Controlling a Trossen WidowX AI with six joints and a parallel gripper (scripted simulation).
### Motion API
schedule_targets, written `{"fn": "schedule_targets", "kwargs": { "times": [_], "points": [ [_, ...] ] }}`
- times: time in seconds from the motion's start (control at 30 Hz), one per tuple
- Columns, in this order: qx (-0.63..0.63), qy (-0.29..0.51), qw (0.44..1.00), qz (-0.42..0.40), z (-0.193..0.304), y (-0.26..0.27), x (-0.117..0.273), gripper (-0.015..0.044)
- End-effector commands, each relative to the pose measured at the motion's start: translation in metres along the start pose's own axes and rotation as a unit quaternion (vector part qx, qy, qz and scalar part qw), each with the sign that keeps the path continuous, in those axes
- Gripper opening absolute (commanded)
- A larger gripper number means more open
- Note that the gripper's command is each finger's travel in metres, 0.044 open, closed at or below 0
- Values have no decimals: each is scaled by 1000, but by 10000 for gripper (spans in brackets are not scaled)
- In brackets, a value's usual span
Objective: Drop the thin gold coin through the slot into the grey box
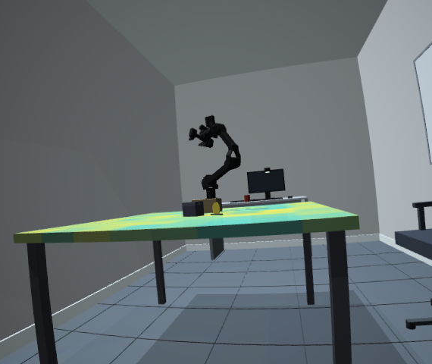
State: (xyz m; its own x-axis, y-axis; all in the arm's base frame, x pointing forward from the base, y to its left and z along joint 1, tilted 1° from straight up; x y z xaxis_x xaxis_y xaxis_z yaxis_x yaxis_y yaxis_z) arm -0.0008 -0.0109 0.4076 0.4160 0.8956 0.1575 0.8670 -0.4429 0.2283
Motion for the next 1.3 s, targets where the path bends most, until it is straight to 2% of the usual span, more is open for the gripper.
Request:
{"fn": "schedule_targets", "kwargs": {
  "times": [0.0,0.27,0.47,0.67,0.93,1.07,1.27],
  "points": [
    [2,3,1000,-5,0,0,-1,374],
    [100,124,972,-173,-2,22,-50,164],
    [198,205,912,-294,11,63,-82,161],
    [304,261,819,-410,39,117,-92,161],
    [436,302,648,-547,95,185,-56,161],
    [494,281,573,-591,126,209,-23,161],
    [593,256,403,-648,179,230,43,161]
  ]
}}
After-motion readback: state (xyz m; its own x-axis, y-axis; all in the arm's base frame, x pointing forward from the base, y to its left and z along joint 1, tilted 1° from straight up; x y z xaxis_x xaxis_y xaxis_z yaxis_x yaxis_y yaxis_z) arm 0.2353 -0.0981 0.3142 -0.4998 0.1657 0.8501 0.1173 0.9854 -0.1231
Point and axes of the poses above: the point midway between the two fingers, 35 mm back from their tips, its own x axis back along the fingers, its own y axis across the jaws, z = x × y, the point moved 9 cm from there along x, back along the fingers, and after that the axes turned 8 degrees about x, right-handed, at the moved point
